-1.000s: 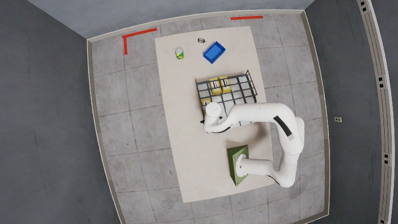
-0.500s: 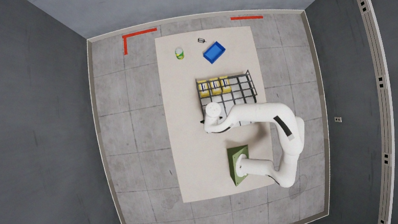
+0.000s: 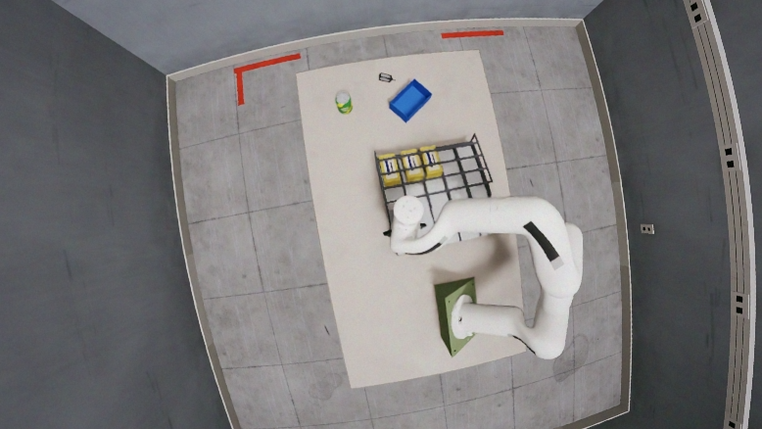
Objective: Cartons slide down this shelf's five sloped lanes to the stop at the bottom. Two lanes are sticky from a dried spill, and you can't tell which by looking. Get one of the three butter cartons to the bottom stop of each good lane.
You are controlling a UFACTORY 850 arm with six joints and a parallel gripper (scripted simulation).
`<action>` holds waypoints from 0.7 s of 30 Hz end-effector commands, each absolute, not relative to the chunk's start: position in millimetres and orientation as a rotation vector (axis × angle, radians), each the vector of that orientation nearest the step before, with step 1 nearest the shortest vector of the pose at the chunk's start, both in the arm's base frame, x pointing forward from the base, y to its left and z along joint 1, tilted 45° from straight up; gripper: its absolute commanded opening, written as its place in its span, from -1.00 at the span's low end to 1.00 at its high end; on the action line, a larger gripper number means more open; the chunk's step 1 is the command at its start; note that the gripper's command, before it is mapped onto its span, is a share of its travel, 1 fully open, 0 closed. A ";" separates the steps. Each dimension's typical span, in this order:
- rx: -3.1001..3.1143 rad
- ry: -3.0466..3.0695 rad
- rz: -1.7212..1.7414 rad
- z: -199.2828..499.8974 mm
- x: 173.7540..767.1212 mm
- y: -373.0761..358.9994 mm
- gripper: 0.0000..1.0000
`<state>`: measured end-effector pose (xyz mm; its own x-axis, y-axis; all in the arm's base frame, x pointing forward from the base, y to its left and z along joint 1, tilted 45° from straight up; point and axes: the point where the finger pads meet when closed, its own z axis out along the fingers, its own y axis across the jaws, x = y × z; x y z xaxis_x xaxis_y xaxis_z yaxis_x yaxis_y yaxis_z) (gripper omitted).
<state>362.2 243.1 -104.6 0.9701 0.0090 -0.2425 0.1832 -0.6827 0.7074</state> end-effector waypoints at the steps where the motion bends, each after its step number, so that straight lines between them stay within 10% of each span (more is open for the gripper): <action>1: 2.311 0.134 -0.278 -104.2 362.7 244.1 0.57; 21: 2.311 0.134 -0.278 -104.2 362.7 244.1 0.60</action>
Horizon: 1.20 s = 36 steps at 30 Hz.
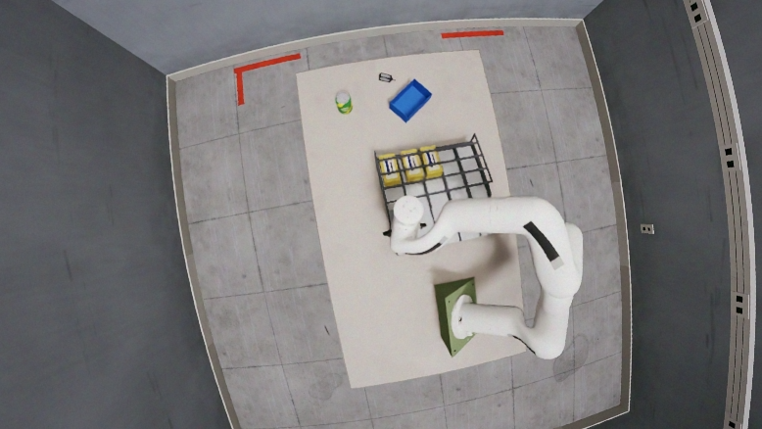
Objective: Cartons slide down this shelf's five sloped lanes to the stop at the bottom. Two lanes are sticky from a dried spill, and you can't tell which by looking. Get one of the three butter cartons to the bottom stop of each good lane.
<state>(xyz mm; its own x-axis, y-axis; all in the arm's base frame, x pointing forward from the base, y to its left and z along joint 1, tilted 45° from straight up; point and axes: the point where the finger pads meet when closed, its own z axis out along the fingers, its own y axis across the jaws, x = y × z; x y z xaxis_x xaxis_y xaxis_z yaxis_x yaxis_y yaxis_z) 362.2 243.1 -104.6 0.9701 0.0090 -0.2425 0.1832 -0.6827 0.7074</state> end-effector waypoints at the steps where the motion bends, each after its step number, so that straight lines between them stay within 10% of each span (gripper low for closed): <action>1: 2.311 0.134 -0.278 -104.2 362.7 244.1 0.60; 36: 2.311 0.134 -0.278 -104.2 362.7 244.1 0.69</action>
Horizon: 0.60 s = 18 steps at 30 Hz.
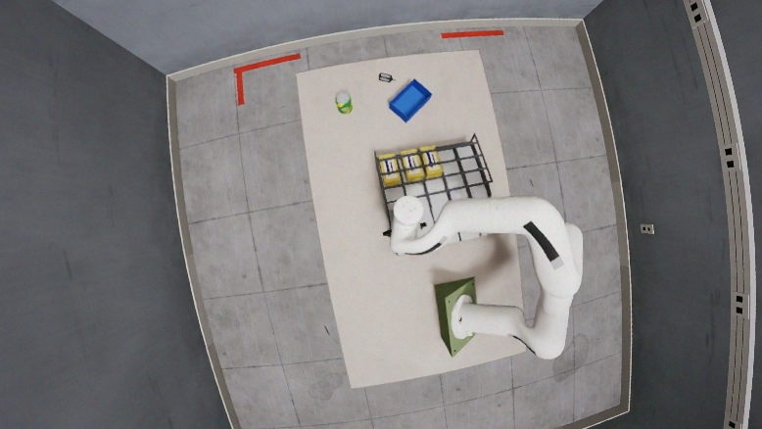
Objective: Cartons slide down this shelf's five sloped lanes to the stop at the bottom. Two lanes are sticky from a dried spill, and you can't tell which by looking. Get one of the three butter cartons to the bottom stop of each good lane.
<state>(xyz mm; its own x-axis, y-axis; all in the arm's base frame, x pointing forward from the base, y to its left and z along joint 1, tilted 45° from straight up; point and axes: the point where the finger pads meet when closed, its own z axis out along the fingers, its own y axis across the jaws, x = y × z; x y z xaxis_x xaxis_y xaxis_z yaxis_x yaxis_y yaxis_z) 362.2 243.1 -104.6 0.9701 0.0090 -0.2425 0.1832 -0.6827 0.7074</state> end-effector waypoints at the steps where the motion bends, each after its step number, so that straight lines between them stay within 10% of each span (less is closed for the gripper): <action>1: 2.311 0.134 -0.278 -104.2 362.7 244.1 0.69; 18: 2.311 0.134 -0.278 -104.2 362.7 244.1 0.72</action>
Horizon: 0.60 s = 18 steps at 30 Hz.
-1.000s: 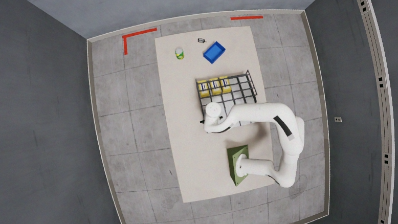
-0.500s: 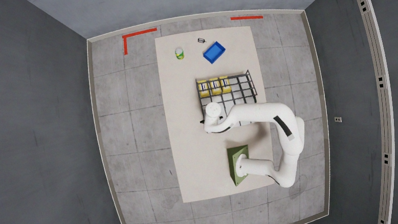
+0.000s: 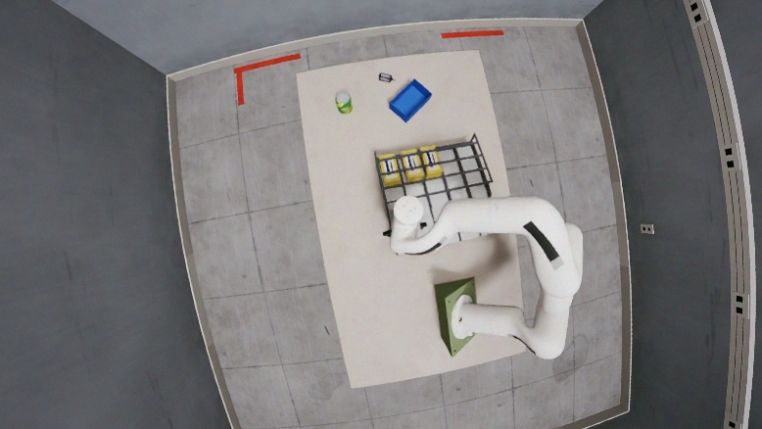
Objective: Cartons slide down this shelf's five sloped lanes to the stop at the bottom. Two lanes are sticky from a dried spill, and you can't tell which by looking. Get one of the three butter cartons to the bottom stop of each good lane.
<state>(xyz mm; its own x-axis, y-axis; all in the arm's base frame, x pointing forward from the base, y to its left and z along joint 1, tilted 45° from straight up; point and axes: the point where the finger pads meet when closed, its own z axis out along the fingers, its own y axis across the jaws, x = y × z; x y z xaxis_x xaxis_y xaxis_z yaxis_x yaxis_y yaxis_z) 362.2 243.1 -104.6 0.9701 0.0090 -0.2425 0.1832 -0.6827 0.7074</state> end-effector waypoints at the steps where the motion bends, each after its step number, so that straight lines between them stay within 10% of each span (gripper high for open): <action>1: 2.311 0.134 -0.278 -104.2 362.7 244.1 0.72; 18: 2.311 0.134 -0.278 -104.2 362.7 244.1 0.75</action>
<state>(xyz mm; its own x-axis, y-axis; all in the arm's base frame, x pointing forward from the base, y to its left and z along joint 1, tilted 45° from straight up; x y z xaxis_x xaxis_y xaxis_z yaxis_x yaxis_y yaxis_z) 362.2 243.1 -104.6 0.9701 0.0090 -0.2425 0.1832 -0.6827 0.7074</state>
